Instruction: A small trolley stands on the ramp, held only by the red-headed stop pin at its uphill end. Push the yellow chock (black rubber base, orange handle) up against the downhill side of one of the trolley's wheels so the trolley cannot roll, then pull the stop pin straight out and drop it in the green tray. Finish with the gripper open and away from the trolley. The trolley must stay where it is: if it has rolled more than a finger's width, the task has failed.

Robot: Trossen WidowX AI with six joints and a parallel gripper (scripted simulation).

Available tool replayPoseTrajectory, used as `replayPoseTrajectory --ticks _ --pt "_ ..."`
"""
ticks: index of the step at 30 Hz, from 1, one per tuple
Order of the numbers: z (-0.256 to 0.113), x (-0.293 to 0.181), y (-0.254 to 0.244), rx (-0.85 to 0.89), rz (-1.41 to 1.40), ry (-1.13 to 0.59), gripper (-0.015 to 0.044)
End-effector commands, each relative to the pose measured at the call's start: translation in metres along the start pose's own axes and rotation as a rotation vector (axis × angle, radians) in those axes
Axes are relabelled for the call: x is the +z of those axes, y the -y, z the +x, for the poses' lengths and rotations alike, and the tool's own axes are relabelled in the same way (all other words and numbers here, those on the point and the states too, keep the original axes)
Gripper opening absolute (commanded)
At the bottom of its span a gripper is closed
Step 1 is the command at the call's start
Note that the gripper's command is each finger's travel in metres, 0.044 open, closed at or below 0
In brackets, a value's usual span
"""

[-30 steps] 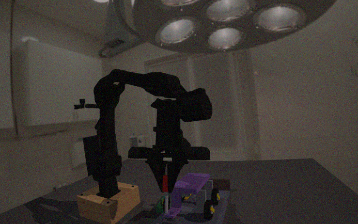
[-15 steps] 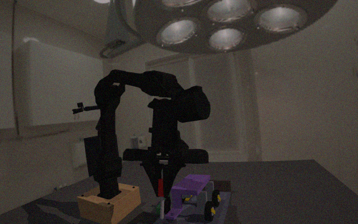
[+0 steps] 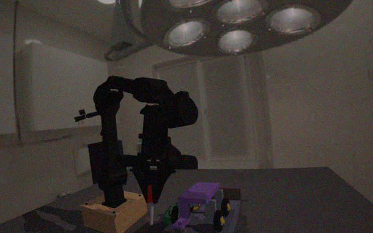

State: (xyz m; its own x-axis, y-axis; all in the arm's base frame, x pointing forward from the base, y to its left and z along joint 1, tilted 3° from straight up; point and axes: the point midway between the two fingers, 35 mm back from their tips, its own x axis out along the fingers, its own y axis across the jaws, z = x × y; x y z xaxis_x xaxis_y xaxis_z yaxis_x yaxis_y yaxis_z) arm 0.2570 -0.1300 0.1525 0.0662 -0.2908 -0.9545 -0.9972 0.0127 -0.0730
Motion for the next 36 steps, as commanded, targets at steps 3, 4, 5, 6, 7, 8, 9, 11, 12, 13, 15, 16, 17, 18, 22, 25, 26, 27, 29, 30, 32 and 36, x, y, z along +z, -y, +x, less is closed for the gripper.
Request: replayPoseTrajectory --ticks 3,4,5,6,7,8,9,11,12,13,15,16,17,18,22,25,26,27,29,30,32,36 --pt "0.002 0.0 -0.021 0.003 -0.001 0.004 0.0" --pt "0.002 0.0 -0.024 0.003 -0.001 0.004 0.0" --pt "0.002 0.0 -0.027 0.004 -0.002 0.004 0.0" --pt "0.003 0.0 -0.03 0.004 -0.002 0.004 0.0" --pt "0.003 0.0 -0.034 0.004 -0.002 0.004 0.0" --pt "0.003 0.0 -0.037 0.005 -0.002 0.004 0.0" --pt "0.003 0.0 -0.039 0.005 -0.002 0.004 0.0" --pt "0.004 0.0 -0.041 0.005 -0.002 0.004 0.0" --pt "0.004 0.0 -0.041 0.005 -0.002 0.004 0.0" --pt "0.004 0.001 -0.041 0.005 -0.002 0.004 0.0" --pt "0.003 0.005 -0.04 0.005 -0.002 0.004 0.0" --pt "0.002 0.008 -0.04 0.005 -0.002 0.005 0.0" --pt "0.001 0.012 -0.04 0.005 -0.002 0.005 0.0" --pt "0.001 0.016 -0.039 0.005 -0.002 0.006 0.0" --pt "-0.002 0.029 -0.038 0.005 -0.002 0.007 0.0" --pt "-0.003 0.04 -0.037 0.005 -0.002 0.008 0.0" --pt "-0.004 0.043 -0.037 0.005 -0.001 0.009 0.0" --pt "-0.005 0.047 -0.036 0.005 -0.001 0.009 0.0" --pt "-0.006 0.053 -0.036 0.004 -0.001 0.01 0.0" --pt "-0.007 0.057 -0.036 0.004 -0.001 0.01 0.0" --pt "-0.008 0.064 -0.035 0.004 -0.001 0.011 0.0" --pt "-0.01 0.078 -0.034 0.004 -0.001 0.013 0.0"
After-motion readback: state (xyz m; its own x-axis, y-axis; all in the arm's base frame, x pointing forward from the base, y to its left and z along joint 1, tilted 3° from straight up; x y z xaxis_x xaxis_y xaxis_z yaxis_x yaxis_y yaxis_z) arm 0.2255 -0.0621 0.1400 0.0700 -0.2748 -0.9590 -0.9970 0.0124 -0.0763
